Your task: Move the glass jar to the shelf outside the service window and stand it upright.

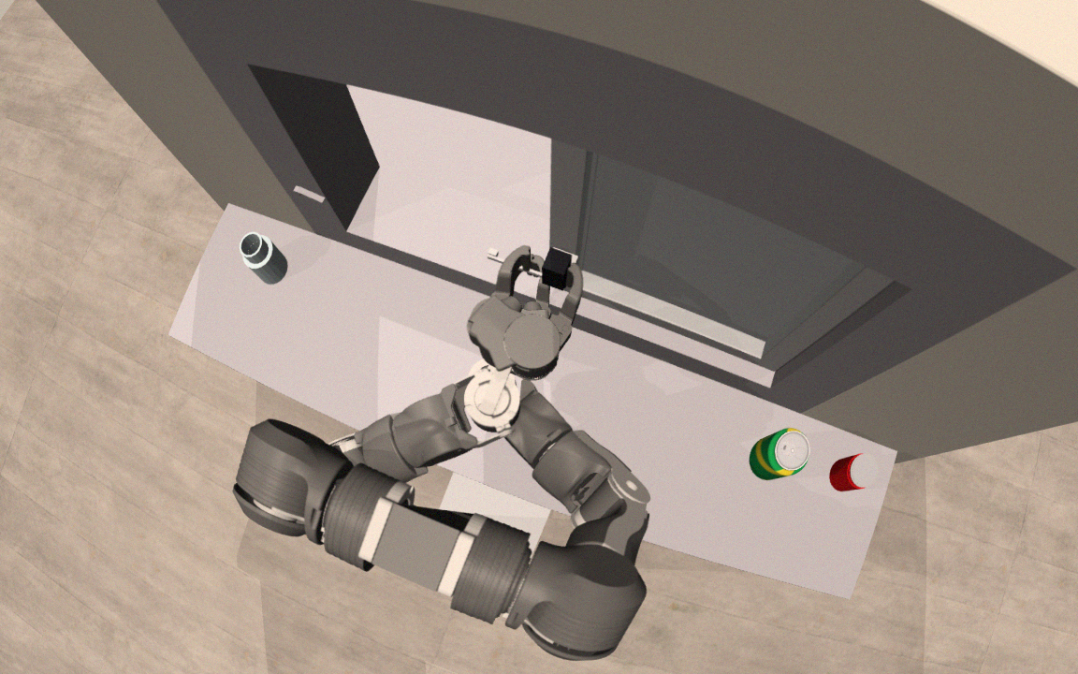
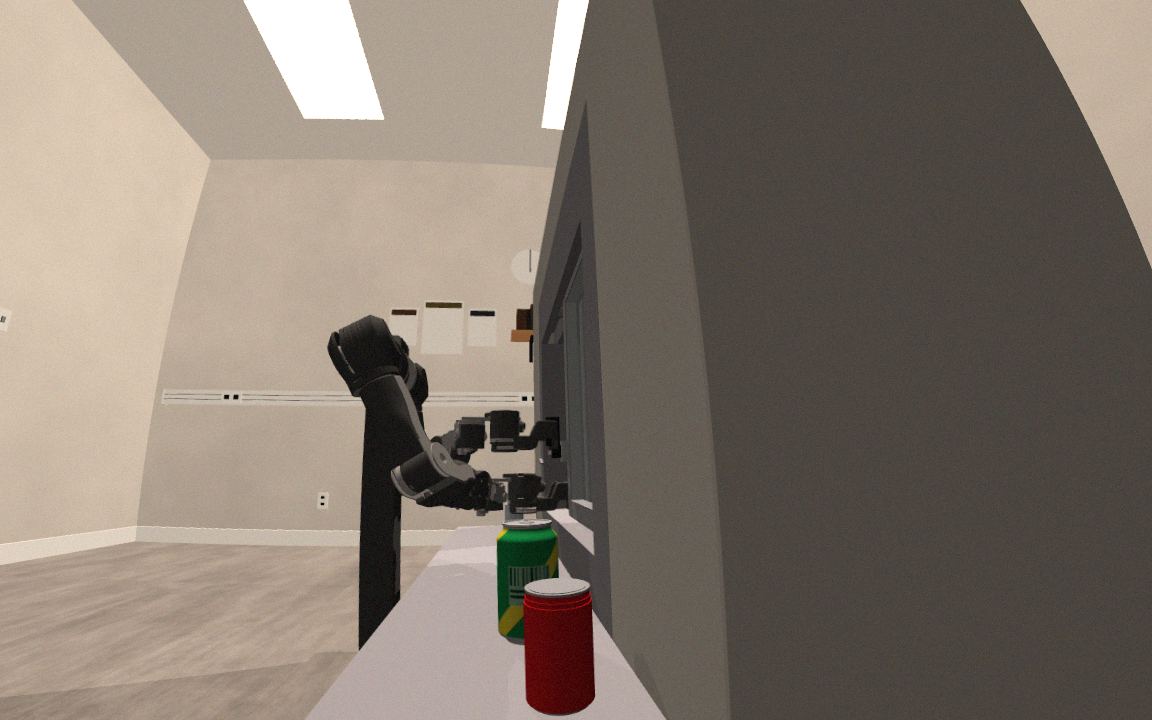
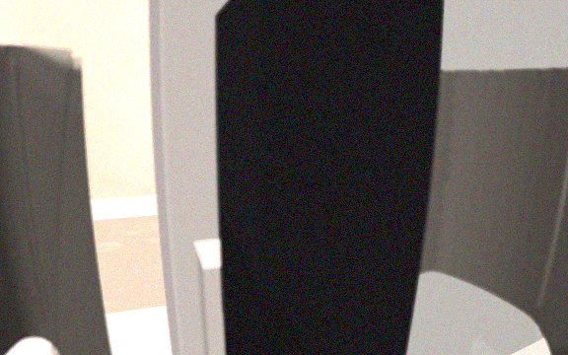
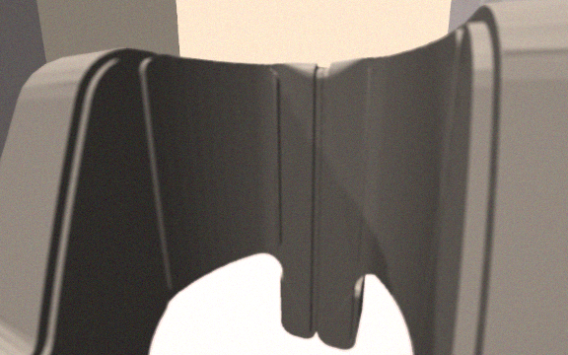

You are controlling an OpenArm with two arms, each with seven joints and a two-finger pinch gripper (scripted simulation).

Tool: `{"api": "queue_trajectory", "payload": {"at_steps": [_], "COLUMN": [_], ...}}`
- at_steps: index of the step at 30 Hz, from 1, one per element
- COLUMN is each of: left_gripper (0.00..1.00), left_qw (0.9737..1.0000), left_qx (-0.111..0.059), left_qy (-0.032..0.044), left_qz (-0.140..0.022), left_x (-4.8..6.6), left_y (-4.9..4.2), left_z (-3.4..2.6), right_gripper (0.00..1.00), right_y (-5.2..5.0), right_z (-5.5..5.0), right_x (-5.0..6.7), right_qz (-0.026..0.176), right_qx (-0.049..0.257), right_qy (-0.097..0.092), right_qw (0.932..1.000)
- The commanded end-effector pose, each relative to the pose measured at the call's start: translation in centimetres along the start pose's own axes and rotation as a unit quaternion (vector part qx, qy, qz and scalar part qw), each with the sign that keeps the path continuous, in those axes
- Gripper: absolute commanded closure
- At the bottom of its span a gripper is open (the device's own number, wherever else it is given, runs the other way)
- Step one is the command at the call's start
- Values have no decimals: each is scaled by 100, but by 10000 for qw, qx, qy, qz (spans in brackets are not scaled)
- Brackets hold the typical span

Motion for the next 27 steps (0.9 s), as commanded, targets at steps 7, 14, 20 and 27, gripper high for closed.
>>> {"api": "queue_trajectory", "payload": {"at_steps": [7,14,20,27], "left_gripper": [70,70,70,70], "left_qw": [10000,10000,10000,10000], "left_qx": [-3,-14,9,-7], "left_qy": [25,18,2,13], "left_qz": [-38,-23,-19,-21], "left_x": [-123,-224,-308,-427], "left_y": [-235,-404,-550,-745], "left_z": [-64,-100,-121,-168], "right_gripper": [100,100,100,100], "right_y": [16,21,-40,51], "right_z": [-16,-15,-39,-10], "right_x": [4,5,-36,-11], "right_qz": [37,47,-134,-7], "right_qx": [16,21,13,19], "right_qy": [19,18,90,39], "right_qw": [10000,10000,9999,10000]}}
Point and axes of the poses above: on each arm, the point where the finger pads meet when closed, its own x axis out along the fingers, its own y axis across the jaws, z = x × y, the point moved 2 cm from there along -x, back along the fingers, and after that the axes turned 13 degrees about -x, right-handed, at the moved point
